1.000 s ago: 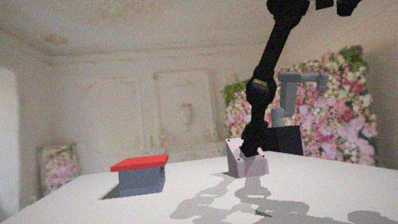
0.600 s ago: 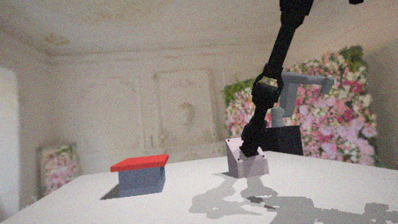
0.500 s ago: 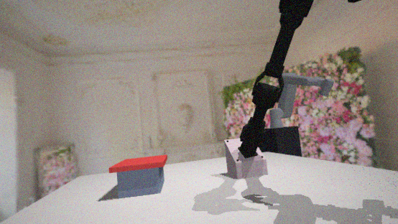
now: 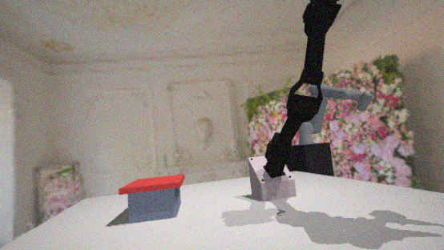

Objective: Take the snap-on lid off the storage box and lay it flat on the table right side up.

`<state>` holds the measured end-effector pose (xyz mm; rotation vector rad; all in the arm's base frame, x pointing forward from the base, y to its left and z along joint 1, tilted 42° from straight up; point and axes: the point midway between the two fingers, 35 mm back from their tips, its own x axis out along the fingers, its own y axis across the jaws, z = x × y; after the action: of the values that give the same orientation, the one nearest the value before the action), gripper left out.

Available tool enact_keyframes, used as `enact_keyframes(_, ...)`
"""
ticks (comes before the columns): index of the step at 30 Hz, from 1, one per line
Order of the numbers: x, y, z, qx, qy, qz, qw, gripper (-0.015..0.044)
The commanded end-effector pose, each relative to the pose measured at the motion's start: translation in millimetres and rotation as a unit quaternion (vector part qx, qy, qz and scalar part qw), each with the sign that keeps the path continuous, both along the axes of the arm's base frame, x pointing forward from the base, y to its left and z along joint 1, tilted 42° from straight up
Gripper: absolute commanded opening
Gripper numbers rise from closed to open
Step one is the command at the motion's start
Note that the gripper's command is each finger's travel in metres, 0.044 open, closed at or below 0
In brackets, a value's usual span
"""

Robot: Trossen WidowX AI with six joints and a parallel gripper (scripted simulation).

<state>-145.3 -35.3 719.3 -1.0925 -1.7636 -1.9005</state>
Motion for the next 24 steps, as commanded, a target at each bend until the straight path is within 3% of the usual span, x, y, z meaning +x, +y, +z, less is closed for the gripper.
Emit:
enact_keyframes(1, -10, -42, -8, 0.044, 0.003, 0.047, 0.998, 0.0235)
enact_keyframes(12, -6, -113, -24, 0.115, 0.016, 0.14, 0.983, 0.0235)
enact_keyframes(20, 23, -218, -68, 0.203, 0.044, 0.313, 0.927, 0.0235)
enact_keyframes(24, 36, -245, -85, 0.23, 0.042, 0.357, 0.905, 0.0235)
